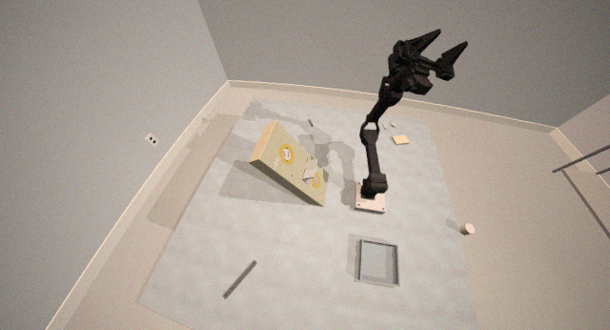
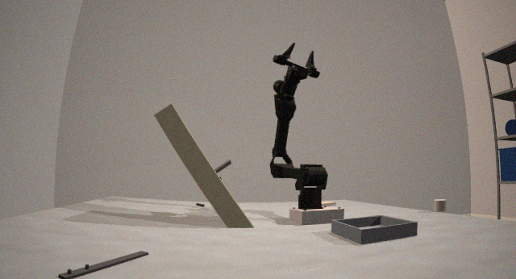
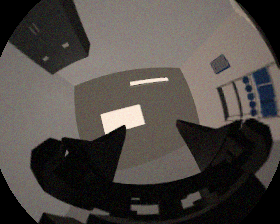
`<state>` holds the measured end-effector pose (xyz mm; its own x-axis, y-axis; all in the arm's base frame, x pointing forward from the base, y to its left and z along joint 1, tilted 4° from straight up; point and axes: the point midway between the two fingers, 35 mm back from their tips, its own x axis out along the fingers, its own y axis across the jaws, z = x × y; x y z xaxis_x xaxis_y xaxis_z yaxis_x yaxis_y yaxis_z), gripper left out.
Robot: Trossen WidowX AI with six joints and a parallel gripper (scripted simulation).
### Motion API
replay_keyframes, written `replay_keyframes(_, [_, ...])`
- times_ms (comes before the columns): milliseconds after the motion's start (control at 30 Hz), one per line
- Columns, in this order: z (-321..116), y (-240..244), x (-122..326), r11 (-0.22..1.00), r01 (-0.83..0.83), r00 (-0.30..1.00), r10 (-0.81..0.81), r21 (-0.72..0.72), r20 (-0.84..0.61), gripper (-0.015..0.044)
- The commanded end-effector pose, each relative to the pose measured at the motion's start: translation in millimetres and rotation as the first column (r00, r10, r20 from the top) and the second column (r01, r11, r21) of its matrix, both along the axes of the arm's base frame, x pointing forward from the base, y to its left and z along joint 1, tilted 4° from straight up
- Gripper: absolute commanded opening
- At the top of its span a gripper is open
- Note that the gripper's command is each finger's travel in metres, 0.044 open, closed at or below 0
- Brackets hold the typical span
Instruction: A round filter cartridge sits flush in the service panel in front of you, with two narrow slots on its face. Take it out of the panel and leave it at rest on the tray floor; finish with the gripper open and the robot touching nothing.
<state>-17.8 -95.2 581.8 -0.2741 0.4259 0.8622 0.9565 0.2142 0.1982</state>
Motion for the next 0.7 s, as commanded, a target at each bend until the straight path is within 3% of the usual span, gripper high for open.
replay_keyframes(0, [0,2,-1,1.000,0.020,1.000,-0.020,-0.001,0.007,0.0374])
replay_keyframes(67, [0,19,-5,0.985,0.174,0.983,-0.173,-0.004,0.064,0.0321])
replay_keyframes(167, [-3,56,-9,0.868,0.496,0.847,-0.488,0.016,0.211,0.0243])
replay_keyframes(333, [-14,116,-1,0.501,0.853,0.387,-0.798,0.150,0.462,0.0111])
replay_keyframes(467, [-28,159,16,0.177,0.924,-0.072,-0.791,0.340,0.608,0.0091])
replay_keyframes(667, [-46,193,41,-0.050,0.826,-0.480,-0.584,0.561,0.655,0.0091])
